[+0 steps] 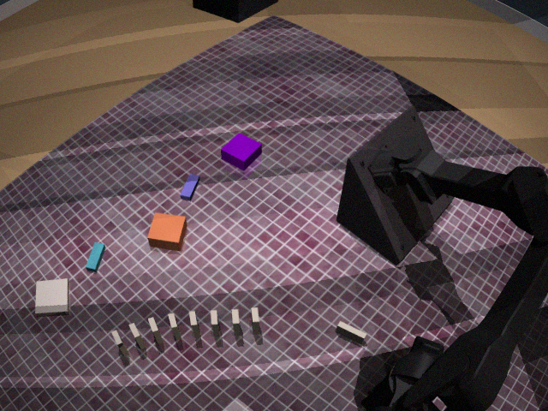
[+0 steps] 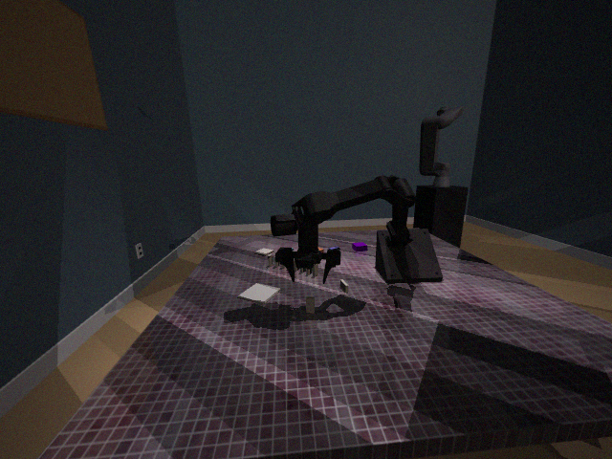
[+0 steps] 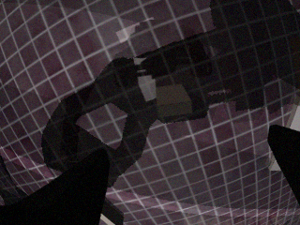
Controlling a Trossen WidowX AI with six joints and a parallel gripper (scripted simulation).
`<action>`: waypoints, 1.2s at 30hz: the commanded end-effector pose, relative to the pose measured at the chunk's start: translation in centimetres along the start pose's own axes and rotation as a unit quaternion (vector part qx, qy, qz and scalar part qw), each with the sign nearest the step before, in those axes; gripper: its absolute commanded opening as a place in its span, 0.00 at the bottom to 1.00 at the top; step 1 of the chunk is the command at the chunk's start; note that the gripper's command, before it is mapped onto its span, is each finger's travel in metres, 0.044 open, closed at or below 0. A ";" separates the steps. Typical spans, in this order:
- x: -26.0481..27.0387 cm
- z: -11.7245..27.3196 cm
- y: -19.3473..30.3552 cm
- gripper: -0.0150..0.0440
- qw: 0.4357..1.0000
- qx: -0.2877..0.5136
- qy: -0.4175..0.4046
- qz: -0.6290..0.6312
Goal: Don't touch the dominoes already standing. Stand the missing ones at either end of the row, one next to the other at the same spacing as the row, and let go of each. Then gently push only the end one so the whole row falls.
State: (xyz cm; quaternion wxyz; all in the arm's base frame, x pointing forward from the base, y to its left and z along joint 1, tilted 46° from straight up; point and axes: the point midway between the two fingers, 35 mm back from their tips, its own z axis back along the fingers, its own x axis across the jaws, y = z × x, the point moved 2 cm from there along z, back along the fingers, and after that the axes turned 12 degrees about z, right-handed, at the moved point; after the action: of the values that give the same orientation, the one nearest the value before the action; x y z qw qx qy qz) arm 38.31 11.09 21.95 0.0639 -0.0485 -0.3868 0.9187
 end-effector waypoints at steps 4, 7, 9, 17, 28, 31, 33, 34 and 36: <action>0.3 -5.4 -0.2 1.00 1.000 -0.005 -0.006 0.000; 0.4 -6.0 -0.3 1.00 1.000 -0.006 -0.006 0.000; 0.4 -6.0 -0.3 1.00 1.000 -0.006 -0.006 0.000; 0.4 -7.0 -0.3 1.00 1.000 -0.006 -0.006 0.000; 0.4 -7.4 -0.3 0.69 1.000 -0.006 -0.006 0.000; 0.4 -7.4 -0.3 0.56 1.000 -0.006 -0.006 0.000; 0.4 -7.4 -0.3 0.47 1.000 -0.006 -0.006 0.000; 0.4 -7.4 -0.3 0.44 1.000 -0.006 -0.006 0.000; 0.4 -7.4 -0.3 0.44 1.000 -0.006 -0.006 0.000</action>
State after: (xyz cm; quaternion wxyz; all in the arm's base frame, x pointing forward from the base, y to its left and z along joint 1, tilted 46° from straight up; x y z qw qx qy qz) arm 38.93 16.65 17.06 0.0586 -0.0434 -0.3953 0.9157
